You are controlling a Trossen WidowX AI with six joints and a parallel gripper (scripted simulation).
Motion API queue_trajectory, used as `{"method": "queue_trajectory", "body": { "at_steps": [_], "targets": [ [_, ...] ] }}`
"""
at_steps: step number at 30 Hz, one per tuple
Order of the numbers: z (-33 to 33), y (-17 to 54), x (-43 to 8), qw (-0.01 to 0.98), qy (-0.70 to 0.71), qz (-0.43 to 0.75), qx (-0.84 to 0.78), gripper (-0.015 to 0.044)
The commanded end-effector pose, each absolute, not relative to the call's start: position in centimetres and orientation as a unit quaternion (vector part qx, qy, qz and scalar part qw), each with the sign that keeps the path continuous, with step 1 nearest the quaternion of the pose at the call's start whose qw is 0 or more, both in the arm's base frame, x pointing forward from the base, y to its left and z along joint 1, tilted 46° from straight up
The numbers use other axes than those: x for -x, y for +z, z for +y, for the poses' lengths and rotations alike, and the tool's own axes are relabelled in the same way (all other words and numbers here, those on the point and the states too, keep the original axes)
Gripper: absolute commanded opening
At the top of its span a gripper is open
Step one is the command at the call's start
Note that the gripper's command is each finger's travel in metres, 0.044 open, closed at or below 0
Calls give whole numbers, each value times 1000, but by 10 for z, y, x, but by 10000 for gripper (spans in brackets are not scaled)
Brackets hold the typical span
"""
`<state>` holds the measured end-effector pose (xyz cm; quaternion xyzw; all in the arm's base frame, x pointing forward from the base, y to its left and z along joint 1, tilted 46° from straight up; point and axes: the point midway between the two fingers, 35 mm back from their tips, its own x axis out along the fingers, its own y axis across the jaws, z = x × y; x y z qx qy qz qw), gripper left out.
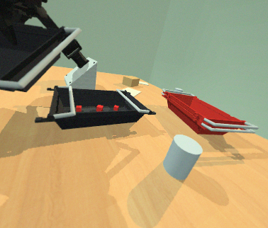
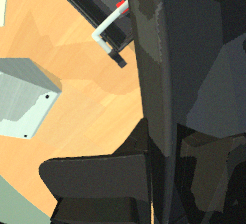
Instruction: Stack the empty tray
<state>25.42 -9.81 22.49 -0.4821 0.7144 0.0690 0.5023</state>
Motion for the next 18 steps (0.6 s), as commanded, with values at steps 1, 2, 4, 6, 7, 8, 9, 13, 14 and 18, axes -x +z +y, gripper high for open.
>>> {"method": "queue_trajectory", "body": {
  "at_steps": [1, 2, 4, 6, 7, 8, 9, 13, 14, 18],
  "targets": [
    [-84, 219, -270, 494, 82, 706, 501, 0],
    [-82, 217, -272, 490, 86, 706, 505, 0],
    [-76, 212, -277, 483, 95, 705, 511, 0],
    [-70, 207, -282, 476, 103, 704, 517, 0],
    [-67, 205, -285, 472, 107, 704, 520, 0],
    [-64, 202, -287, 468, 111, 703, 523, 0],
    [-61, 199, -289, 464, 115, 703, 526, 0],
    [-49, 189, -298, 449, 131, 701, 538, 0],
    [-46, 186, -300, 445, 135, 700, 541, 0],
    [-33, 175, -307, 429, 150, 698, 554, 0]
  ]
}}
